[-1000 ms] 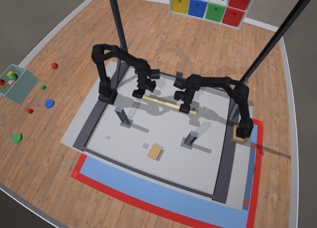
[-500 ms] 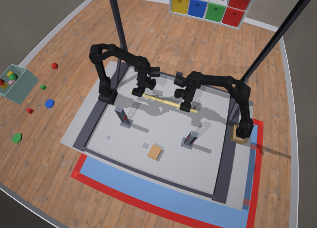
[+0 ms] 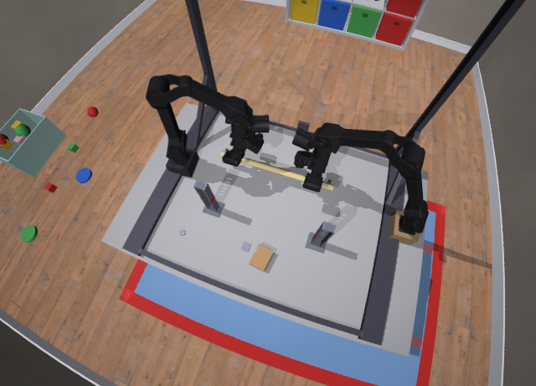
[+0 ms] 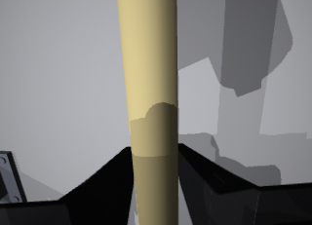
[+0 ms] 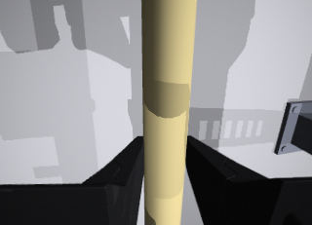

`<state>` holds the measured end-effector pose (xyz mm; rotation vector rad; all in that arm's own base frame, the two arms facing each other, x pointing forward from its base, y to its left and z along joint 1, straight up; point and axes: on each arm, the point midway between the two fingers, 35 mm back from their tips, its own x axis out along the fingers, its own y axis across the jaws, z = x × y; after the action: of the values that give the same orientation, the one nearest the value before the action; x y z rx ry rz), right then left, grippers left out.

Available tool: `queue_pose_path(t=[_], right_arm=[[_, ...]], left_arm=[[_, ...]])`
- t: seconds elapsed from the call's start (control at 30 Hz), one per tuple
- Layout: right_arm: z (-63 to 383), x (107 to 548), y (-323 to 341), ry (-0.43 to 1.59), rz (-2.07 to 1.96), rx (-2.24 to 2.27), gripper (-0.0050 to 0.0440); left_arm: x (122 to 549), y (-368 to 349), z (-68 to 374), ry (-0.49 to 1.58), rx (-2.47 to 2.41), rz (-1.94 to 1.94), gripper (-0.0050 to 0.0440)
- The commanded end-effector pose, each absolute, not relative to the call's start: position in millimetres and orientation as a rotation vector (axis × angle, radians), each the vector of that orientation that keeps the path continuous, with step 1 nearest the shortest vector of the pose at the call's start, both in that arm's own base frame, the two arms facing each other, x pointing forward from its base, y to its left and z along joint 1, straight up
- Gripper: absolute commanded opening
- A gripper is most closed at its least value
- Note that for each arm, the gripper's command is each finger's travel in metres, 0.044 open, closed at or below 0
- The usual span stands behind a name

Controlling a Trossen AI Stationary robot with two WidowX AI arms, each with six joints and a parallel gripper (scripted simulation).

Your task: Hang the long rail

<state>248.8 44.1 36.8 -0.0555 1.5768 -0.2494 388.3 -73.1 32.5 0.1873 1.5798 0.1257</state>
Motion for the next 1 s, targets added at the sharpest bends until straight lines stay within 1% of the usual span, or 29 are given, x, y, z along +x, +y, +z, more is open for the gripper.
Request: queue_pose_path(t=[0.0, 0.57, 0.97], right_arm=[[42.5, 249.5, 40.4, 1.555, -0.192, 0.005, -0.0050], [42.1, 248.3, 30.0, 1.529, 0.081, 0.270, -0.0050], [41.0, 247.9, 25.8, 1.507, 0.194, 0.379, -0.0050]], left_arm=[[392.1, -70.0, 49.9, 1.541, 0.124, 0.063, -0.0050], [392.5, -60.8, 49.8, 1.542, -0.141, -0.212, -0.0050], [392.5, -57.2, 48.7, 1.533, -0.252, -0.326, -0.0050]])
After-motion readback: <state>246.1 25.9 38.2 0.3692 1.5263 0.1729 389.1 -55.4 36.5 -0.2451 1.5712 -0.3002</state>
